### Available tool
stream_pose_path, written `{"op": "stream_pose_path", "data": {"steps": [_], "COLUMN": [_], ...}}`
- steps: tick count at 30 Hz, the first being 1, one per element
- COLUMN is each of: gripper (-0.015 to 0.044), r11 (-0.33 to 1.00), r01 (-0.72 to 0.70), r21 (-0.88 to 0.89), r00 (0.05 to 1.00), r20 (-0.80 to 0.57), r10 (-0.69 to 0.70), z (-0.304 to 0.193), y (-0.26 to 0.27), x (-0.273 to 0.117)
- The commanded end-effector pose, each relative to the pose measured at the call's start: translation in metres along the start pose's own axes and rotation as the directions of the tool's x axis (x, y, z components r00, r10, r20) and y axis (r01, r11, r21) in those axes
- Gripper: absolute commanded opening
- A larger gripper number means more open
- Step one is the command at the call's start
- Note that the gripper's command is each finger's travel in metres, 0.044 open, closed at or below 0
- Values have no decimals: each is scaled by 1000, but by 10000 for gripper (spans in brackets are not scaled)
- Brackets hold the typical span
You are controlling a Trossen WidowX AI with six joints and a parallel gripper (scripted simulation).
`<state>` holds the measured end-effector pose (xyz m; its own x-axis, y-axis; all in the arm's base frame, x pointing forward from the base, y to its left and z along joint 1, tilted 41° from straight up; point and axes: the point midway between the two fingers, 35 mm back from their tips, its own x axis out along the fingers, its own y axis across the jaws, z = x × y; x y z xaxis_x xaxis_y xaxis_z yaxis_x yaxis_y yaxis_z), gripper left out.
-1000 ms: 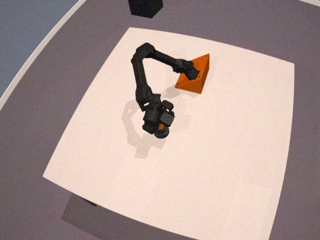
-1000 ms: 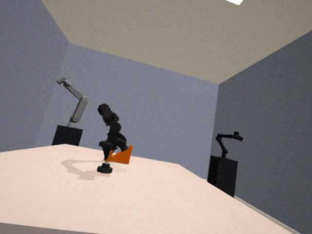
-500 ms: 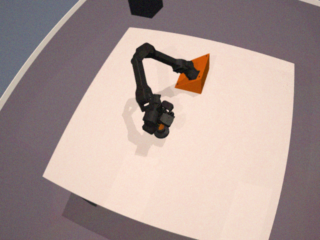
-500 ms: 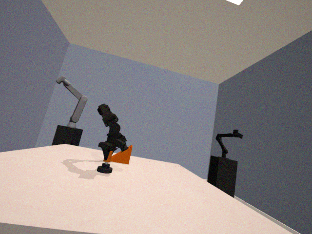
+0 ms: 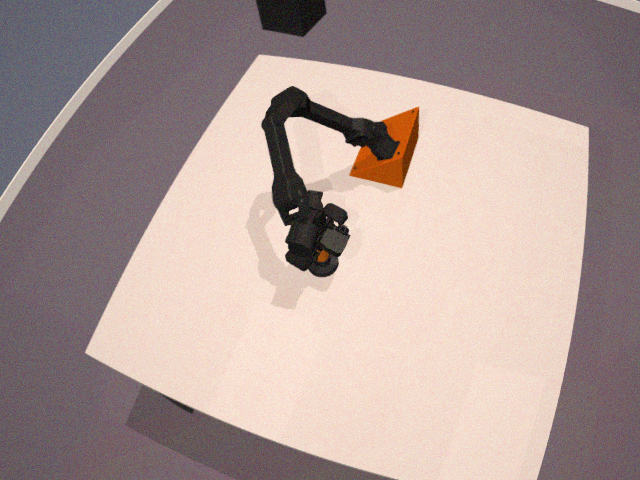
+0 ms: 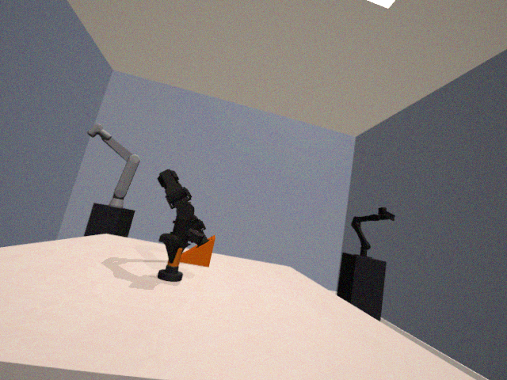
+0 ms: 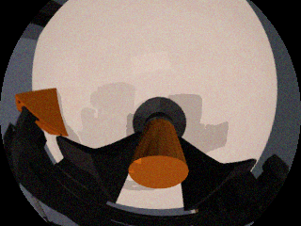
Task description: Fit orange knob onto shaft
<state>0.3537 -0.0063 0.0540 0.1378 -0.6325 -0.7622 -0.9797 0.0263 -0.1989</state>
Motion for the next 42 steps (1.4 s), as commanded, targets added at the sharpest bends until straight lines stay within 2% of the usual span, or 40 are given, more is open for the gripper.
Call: {"op": "stream_pose_path", "data": {"steps": [1, 10, 27, 36, 42], "gripper": [0, 0, 440, 440, 440], "r11": [1000, 1000, 1000, 1000, 1000], "r01": [0, 0, 0, 0, -2], "r21": [-4, 0, 0, 0, -2], "r00": [1000, 1000, 1000, 1000, 1000], "r20": [-3, 0, 0, 0, 4], "r10": [-1, 0, 0, 0, 2], "z": [0, 0, 0, 0, 2], "y": [0, 0, 0, 0, -1], "x": [4, 2, 2, 0, -83]}}
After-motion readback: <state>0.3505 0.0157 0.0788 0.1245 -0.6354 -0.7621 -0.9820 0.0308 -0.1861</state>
